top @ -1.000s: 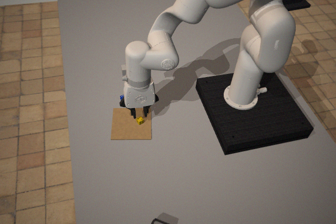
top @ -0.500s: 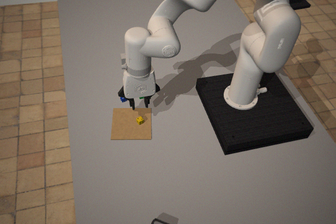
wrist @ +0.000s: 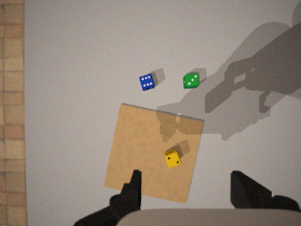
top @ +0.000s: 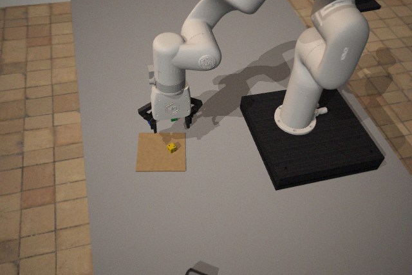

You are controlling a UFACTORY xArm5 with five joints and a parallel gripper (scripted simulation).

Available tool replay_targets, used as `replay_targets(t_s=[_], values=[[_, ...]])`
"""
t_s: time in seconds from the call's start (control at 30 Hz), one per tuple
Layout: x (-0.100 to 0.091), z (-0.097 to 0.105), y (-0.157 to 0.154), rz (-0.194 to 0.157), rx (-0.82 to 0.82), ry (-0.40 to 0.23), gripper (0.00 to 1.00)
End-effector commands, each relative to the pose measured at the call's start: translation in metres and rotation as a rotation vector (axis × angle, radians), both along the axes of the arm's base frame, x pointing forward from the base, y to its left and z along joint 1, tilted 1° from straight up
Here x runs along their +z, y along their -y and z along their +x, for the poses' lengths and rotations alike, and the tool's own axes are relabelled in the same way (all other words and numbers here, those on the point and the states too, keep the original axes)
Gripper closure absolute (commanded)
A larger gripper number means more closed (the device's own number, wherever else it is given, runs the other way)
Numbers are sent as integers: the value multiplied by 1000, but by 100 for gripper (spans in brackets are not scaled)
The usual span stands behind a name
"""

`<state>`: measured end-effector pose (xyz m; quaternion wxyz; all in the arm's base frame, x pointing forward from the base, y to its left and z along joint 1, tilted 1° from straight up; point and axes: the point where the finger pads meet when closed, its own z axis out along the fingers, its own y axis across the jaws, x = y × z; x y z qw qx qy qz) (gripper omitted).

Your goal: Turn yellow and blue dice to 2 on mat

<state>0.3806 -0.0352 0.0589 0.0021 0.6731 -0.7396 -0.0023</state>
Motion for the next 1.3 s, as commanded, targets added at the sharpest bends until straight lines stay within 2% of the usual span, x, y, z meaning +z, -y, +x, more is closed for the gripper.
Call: replay_targets(t_s=[0.0,0.23,0.47,0.97,1.07,1.13,1.27], values=[[1,1,0,0,0,4,0],[1,1,0,0,-9,4,0],[1,3,4,-1,-87,4,0],[-1,11,24,-3,-588,4,0],[-1,11,24,-3,-598,4,0],[-2,12,29,-3,-718,4,0],[-2,14,34,-3,-831,4,0]])
